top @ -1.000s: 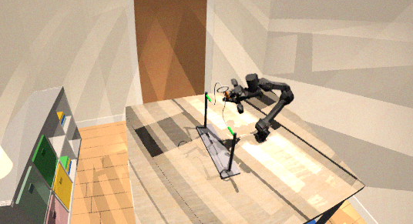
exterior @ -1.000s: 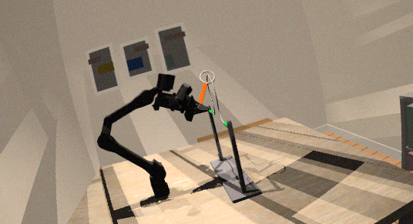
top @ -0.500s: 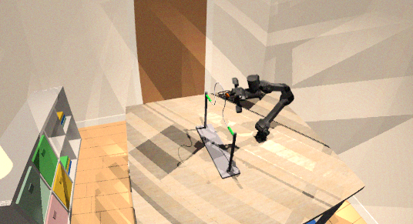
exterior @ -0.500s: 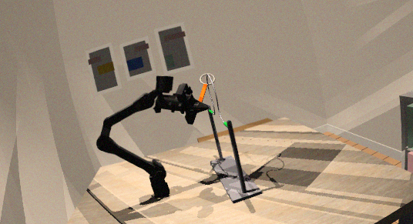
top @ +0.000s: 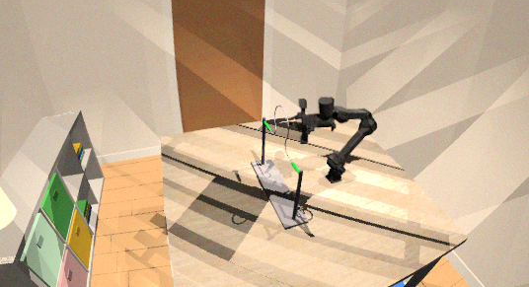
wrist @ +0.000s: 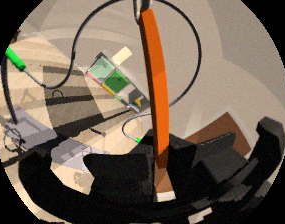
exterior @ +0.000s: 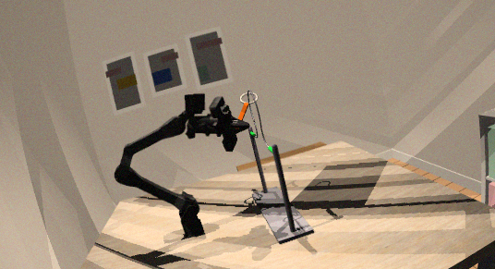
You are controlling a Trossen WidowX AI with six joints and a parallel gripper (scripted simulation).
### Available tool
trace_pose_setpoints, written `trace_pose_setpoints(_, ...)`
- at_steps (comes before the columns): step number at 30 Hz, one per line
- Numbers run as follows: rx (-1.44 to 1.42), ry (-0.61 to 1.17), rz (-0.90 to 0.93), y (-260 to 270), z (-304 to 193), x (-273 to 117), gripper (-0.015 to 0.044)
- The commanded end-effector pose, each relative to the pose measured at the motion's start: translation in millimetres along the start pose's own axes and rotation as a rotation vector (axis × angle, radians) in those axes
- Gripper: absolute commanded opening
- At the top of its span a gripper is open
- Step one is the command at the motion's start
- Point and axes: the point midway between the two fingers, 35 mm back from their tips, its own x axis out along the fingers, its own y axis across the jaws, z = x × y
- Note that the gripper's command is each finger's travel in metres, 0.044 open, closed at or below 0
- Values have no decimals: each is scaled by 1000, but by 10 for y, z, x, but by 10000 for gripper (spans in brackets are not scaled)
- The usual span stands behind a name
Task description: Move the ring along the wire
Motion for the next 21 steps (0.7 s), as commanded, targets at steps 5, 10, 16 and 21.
trace_pose_setpoints(5, -91, -9, -57, -39, -19, -2, -150)
trace_pose_setpoints(10, -150, -17, -95, -73, -15, 0, -150)
trace_pose_setpoints(16, -222, -27, -140, -114, -7, 0, -150)
trace_pose_setpoints(21, -281, -35, -178, -147, 1, -1, -150)
